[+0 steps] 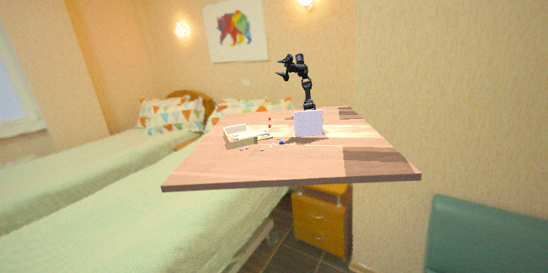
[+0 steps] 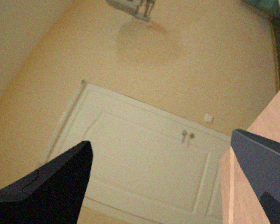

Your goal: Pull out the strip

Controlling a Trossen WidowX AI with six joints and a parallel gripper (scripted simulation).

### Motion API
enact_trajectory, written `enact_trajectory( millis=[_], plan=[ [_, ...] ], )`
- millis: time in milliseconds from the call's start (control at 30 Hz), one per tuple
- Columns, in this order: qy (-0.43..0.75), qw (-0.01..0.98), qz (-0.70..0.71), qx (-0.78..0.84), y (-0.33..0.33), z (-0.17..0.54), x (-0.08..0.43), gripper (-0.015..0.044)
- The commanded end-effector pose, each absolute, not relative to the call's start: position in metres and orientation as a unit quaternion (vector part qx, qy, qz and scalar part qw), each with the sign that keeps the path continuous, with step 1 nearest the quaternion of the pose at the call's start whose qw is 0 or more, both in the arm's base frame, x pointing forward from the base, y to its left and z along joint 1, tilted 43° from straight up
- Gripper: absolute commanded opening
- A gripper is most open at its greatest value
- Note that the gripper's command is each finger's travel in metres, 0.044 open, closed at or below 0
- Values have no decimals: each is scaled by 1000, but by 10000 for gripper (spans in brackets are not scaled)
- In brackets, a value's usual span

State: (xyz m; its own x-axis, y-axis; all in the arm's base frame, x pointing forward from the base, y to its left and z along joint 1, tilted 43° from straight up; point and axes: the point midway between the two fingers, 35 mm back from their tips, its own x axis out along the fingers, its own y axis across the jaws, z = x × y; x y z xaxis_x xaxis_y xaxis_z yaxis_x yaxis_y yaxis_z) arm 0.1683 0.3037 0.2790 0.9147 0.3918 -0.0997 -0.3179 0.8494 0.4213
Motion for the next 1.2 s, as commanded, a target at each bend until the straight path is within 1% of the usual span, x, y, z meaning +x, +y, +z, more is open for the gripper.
enact_trajectory(
  millis=[0, 233, 333, 467, 533, 1000, 1067, 1167],
  plan=[
    [99, 985, 122, 73, 281, 234, 212, 400],
    [155, 974, 14, -163, 211, 158, 275, 400],
    [197, 946, -23, -255, 173, 127, 292, 400],
    [255, 900, -57, -349, 125, 93, 302, 400],
    [266, 891, -61, -362, 118, 88, 303, 400],
    [266, 891, -61, -362, 118, 88, 303, 400],
    [278, 885, -63, -368, 117, 86, 307, 348],
    [331, 858, -71, -387, 114, 77, 326, 269]
  ],
)
